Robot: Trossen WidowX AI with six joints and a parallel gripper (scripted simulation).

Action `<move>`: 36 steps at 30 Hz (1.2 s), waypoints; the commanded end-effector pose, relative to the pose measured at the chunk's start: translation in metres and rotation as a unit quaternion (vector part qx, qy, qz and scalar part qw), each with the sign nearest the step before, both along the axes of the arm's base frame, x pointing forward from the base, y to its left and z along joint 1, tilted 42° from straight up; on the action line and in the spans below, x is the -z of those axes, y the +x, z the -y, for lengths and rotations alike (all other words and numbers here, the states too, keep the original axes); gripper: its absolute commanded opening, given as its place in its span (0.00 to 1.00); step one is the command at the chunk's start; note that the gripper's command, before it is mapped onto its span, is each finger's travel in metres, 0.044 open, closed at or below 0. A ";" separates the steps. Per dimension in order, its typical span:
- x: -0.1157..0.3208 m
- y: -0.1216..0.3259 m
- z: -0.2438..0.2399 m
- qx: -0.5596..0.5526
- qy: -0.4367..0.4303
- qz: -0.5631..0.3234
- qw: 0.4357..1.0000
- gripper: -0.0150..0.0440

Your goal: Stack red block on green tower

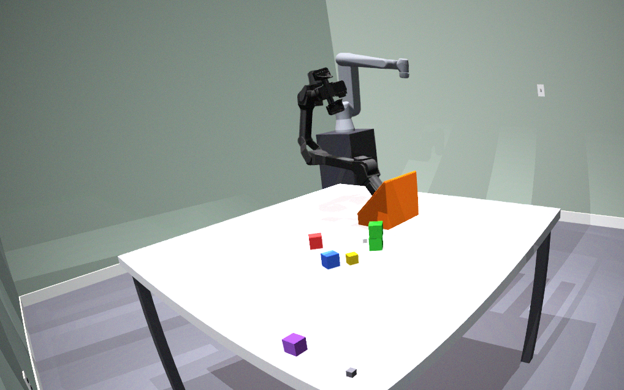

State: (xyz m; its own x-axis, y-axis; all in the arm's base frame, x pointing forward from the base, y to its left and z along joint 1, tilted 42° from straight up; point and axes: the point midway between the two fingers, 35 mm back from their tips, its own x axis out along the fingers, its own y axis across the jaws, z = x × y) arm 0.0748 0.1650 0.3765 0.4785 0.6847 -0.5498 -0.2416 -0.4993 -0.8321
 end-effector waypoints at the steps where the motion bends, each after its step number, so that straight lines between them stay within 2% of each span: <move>1: 0.014 0.016 -0.011 0.078 -0.001 -0.039 0.996 1.00; 7: 0.040 0.051 -0.022 0.233 0.011 -0.103 0.967 1.00; 13: 0.069 0.090 -0.022 0.386 0.034 -0.154 0.909 1.00; 22: 0.118 0.149 -0.003 0.602 0.091 -0.201 0.768 1.00; 30: 0.144 0.176 0.019 0.686 0.107 -0.213 0.687 1.00; 33: 0.158 0.188 0.031 0.727 0.120 -0.215 0.641 1.00; 36: 0.175 0.201 0.050 0.780 0.145 -0.210 0.571 1.00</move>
State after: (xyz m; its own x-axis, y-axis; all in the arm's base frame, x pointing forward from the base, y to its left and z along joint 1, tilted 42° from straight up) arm 0.2676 0.1295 0.2162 0.5380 -0.2426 -0.8073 -0.4962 0.6831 -0.5359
